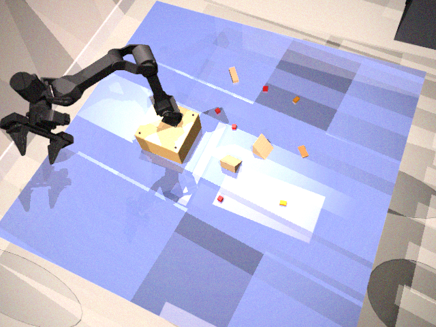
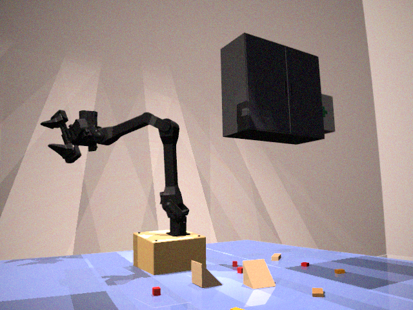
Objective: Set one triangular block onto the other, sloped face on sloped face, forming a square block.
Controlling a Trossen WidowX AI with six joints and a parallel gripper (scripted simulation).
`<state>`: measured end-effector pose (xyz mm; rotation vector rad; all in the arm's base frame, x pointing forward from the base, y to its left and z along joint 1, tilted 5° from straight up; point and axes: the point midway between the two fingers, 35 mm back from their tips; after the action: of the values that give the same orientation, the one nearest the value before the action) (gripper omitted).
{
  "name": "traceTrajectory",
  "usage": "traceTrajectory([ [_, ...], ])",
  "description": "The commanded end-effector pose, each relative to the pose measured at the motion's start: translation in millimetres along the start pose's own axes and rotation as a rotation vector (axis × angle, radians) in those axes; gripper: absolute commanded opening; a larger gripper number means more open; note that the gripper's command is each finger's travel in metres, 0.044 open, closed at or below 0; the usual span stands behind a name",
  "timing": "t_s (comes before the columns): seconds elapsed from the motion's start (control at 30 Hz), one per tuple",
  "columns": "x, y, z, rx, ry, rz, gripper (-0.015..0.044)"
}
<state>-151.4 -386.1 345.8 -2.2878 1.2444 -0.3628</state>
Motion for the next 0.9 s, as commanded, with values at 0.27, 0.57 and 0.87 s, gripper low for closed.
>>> traceTrajectory([
  [0.27,93,-33,59,0.349,-0.137,-0.012,0.044],
  [0.57,166,-112,147,0.546,-0.381,-0.054,0.044],
  [0.87,200,-199,261,0.824,-0.686,0.069,0.044],
])
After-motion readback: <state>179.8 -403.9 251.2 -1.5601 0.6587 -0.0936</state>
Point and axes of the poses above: the point midway between the two fingers, 35 mm back from their tips, its own x axis out along the fingers, its own z axis across the jaws, y = z × x, and after that the axes turned 6 degrees about x, right-handed
